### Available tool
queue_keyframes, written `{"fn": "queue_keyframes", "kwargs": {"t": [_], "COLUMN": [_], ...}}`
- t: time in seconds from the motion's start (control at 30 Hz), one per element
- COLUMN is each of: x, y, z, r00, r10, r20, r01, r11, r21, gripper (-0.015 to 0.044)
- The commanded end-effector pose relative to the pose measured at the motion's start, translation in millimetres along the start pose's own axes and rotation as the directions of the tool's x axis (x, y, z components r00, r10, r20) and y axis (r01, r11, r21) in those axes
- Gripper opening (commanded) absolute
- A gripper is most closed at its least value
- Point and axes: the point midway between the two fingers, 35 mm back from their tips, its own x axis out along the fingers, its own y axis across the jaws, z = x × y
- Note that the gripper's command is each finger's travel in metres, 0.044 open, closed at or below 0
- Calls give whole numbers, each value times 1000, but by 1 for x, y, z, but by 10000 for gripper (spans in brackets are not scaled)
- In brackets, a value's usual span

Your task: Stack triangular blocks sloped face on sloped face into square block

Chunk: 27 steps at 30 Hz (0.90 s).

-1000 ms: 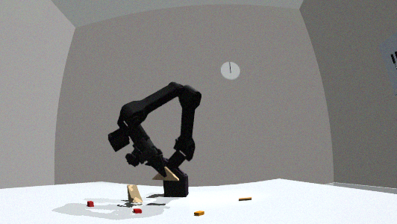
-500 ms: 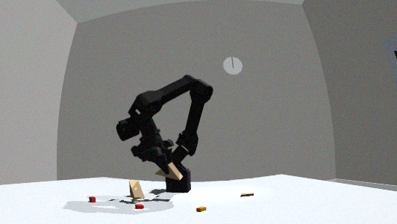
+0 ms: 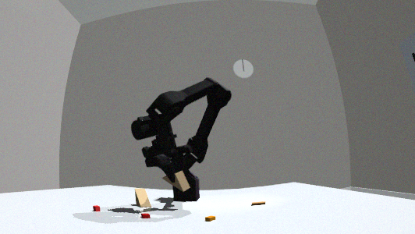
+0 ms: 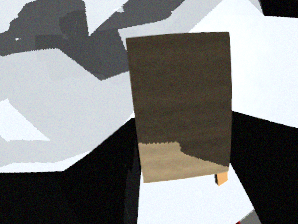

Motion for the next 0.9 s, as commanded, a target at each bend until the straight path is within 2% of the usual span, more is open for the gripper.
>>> {"fn": "queue_keyframes", "kwargs": {"t": [0.0, 0.57, 0.87], "x": [-1, -7, -9], "y": [0, 3, 5], "z": [-1, -10, -8], "r00": [998, 955, 952], "r10": [32, 190, 198], "r20": [59, 227, 233], "r01": [-38, -274, -285], "r11": [994, 859, 850], "r21": [102, 432, 443], "gripper": [0, 0, 0]}}
